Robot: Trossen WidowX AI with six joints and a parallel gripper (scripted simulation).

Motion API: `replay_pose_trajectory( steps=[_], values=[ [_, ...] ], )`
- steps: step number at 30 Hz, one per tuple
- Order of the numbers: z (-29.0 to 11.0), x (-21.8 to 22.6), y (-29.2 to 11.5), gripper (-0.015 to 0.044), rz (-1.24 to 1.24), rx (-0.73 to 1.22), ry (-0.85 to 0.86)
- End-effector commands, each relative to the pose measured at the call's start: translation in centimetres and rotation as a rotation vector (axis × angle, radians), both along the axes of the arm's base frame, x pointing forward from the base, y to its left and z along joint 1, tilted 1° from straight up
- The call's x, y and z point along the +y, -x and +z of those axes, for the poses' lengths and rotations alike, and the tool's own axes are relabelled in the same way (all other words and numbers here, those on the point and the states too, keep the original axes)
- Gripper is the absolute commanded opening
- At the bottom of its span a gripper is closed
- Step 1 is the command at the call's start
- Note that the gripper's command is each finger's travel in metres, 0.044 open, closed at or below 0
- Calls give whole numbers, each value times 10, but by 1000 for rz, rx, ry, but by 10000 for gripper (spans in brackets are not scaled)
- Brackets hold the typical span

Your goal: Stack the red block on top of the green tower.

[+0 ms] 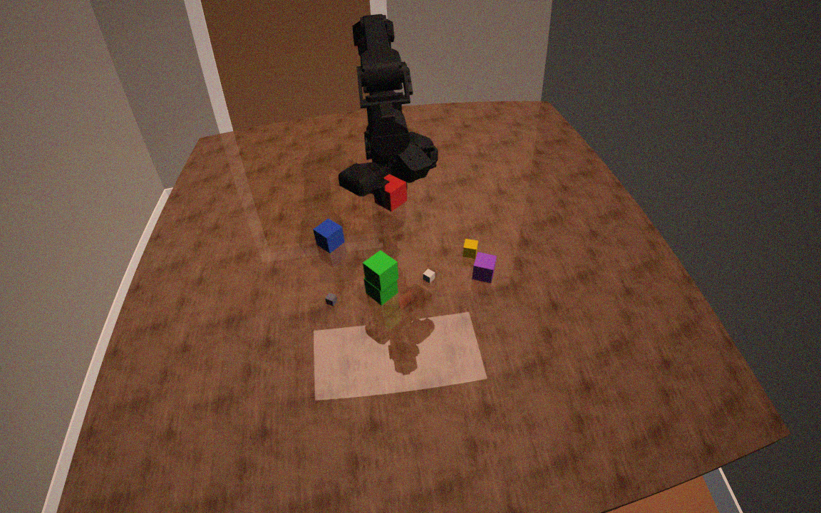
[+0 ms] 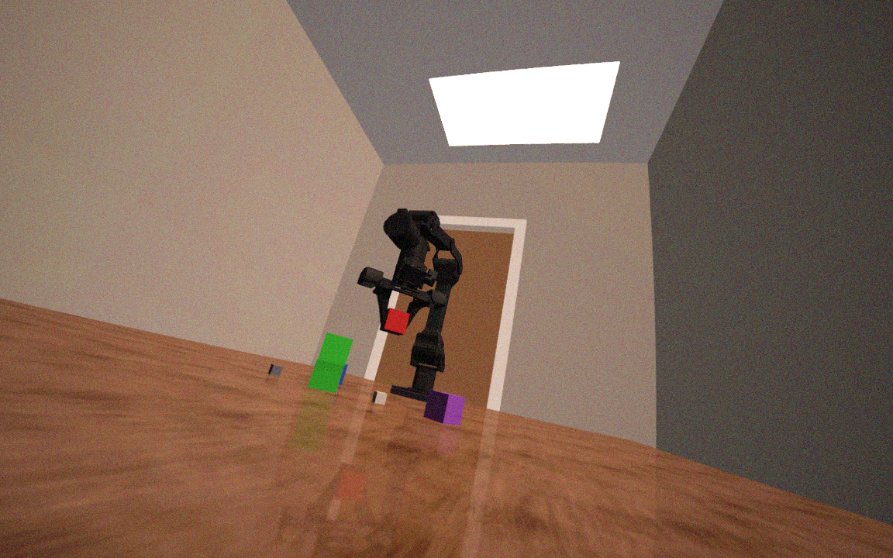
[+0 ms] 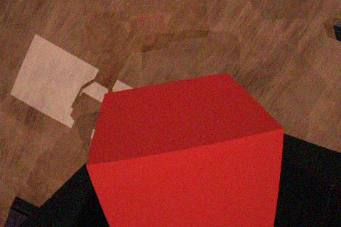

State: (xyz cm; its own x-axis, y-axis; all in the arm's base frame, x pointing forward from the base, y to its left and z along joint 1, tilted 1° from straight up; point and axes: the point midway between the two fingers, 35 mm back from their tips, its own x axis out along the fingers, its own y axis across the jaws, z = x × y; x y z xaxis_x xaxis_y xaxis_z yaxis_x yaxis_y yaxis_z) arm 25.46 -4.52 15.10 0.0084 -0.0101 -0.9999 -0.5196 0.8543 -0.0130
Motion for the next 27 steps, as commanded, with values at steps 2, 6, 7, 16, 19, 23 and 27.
replay_pose_trajectory(
  steps=[2,6,7,16,19,23,27],
  values=[
    [4,-7,-17,0,3,-5,6],
    [5,-14,-32,0,3,-7,6],
    [6,-16,-36,0,3,-7,7],
    [4,-32,-71,0,3,-10,8],
    [3,-38,-81,0,3,-11,9],
    [0,-47,-94,0,3,-12,9],
    [-3,-53,-105,0,2,-13,10]
  ],
)
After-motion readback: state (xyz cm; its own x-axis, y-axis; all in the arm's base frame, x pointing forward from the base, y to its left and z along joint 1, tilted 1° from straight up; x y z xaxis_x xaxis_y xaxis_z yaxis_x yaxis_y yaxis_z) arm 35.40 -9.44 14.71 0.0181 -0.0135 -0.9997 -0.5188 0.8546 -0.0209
